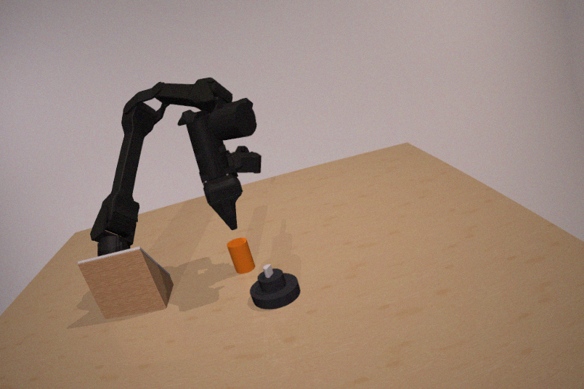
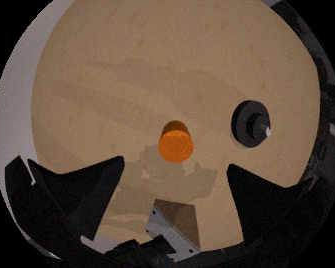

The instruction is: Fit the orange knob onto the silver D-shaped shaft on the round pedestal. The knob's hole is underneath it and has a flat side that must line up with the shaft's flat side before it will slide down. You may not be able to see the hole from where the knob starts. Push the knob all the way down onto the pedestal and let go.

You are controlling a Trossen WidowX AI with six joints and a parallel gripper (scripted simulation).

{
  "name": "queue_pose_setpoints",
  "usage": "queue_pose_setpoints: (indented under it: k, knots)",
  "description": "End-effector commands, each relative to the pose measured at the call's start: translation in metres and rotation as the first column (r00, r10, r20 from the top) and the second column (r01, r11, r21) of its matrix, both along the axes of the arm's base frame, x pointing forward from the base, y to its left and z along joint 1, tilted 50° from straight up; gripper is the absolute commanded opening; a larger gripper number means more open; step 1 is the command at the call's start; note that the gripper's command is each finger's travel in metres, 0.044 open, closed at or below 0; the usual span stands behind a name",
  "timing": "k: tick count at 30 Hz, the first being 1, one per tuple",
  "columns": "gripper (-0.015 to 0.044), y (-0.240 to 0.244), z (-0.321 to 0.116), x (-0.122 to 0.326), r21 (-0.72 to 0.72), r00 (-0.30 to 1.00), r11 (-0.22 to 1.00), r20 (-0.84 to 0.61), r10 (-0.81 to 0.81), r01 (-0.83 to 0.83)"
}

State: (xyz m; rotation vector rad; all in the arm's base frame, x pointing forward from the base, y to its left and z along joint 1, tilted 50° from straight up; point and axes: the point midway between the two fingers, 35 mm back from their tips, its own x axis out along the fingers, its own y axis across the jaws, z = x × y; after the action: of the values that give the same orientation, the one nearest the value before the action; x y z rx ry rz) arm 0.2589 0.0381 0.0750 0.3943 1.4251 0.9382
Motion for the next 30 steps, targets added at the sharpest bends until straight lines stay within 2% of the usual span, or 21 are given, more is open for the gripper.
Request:
queue_pose_setpoints:
  k: [1,30]
  knots:
    - [0.0440,0.011,-0.008,-0.005,0.007,1.000,1.000,-0.009,0.000,0.000]
    - [0.0440,0.046,-0.041,-0.008,0.004,1.000,1.000,-0.008,-0.001,0.001]
